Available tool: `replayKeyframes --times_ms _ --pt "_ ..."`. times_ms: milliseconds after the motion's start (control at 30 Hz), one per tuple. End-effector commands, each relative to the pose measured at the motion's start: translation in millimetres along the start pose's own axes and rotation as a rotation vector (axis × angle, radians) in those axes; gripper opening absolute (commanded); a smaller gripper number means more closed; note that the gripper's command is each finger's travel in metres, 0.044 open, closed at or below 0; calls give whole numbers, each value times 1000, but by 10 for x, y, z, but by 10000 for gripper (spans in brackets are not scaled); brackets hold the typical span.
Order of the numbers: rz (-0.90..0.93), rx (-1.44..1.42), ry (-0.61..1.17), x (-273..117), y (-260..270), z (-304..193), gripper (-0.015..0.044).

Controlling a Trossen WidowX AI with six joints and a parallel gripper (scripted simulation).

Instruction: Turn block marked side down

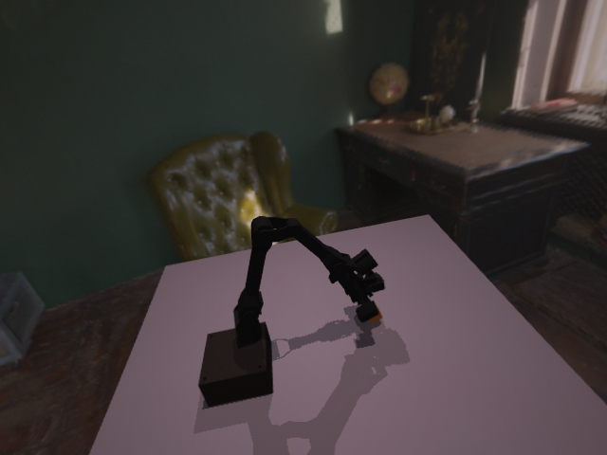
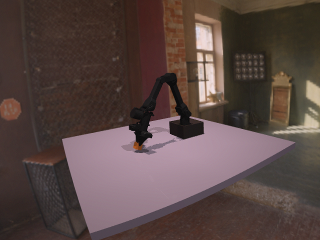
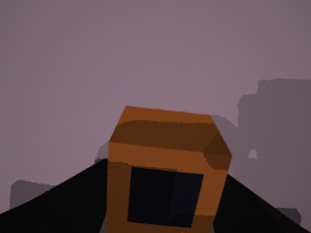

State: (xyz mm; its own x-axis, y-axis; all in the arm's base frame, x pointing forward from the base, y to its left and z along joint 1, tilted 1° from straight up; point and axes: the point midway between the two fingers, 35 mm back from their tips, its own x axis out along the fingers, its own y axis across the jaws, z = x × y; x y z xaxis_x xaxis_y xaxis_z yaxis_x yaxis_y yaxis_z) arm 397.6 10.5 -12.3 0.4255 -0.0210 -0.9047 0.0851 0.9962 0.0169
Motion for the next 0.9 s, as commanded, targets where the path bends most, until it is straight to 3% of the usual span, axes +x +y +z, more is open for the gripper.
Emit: replayKeyframes --times_ms 0,300,867 --pt "-2 10 -73 -42 -5 -19 0" --pt "-1 13 -119 -40 -5 -32 0" --pt "-4 6 -369 274 12 -57 0"
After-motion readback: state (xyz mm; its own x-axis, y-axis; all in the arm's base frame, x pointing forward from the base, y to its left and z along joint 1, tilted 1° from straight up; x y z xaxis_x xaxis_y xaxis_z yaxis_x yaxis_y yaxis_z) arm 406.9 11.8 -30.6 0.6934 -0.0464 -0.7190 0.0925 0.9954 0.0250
